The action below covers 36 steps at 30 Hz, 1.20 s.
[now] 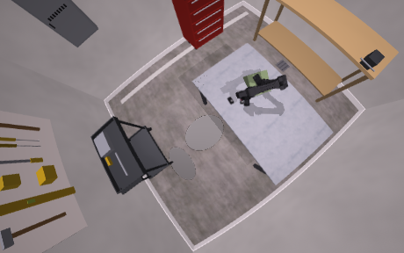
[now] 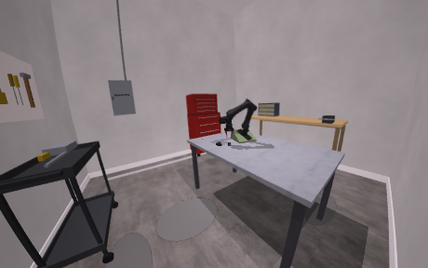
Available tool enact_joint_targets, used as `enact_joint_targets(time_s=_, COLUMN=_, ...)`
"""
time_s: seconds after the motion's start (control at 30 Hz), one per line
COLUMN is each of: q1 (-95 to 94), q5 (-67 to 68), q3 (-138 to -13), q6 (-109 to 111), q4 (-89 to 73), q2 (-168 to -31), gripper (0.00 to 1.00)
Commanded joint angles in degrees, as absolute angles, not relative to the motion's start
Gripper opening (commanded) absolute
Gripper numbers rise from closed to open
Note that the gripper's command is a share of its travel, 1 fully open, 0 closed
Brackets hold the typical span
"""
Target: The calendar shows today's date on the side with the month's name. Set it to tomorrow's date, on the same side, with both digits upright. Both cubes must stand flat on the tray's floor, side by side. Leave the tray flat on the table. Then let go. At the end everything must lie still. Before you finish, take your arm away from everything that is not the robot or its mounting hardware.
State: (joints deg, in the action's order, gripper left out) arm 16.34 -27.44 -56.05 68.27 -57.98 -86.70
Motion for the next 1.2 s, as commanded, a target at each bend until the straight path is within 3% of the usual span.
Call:
enact_joint_targets(time_s=0.0, q1=16.5, q5=-27.5, q3=-56.3, q6=68.3, q4=-58.4, q2=-86.5, gripper=0.45)
enact_joint_targets(time_s=1.17, q1=16.2, q5=-27.5, q3=-55.8, q6=67.9, q4=-57.6, q2=-86.7, gripper=0.45)
